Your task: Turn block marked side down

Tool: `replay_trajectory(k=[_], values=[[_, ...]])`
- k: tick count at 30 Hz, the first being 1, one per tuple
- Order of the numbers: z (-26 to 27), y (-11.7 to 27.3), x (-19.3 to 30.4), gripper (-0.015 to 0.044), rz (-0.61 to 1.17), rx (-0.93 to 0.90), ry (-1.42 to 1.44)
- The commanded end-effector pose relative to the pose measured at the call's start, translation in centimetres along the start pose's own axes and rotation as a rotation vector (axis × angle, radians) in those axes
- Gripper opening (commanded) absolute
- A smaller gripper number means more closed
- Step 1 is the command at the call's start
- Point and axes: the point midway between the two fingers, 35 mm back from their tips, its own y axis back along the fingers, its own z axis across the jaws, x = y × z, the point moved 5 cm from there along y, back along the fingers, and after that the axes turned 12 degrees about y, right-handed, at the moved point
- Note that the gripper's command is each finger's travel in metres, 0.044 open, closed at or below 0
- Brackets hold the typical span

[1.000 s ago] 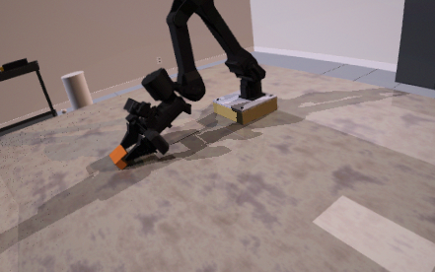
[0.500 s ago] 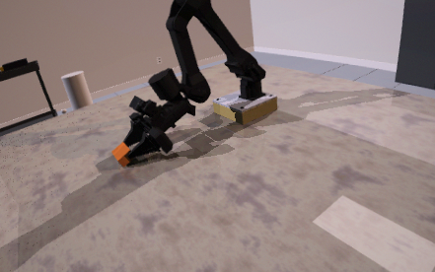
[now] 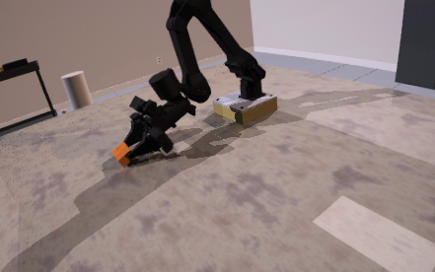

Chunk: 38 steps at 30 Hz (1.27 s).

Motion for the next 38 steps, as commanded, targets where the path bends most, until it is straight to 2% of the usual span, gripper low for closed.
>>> replay_trajectory(k=[1,7,38], values=[[0.02,0.03,-0.08,0.0289,-0.006,-0.003,0.0],[0.02,0.03,-0.08,0.044,-0.006,-0.003,0.0],[0.02,0.03,-0.08,0.044,-0.006,-0.003,0.0]])
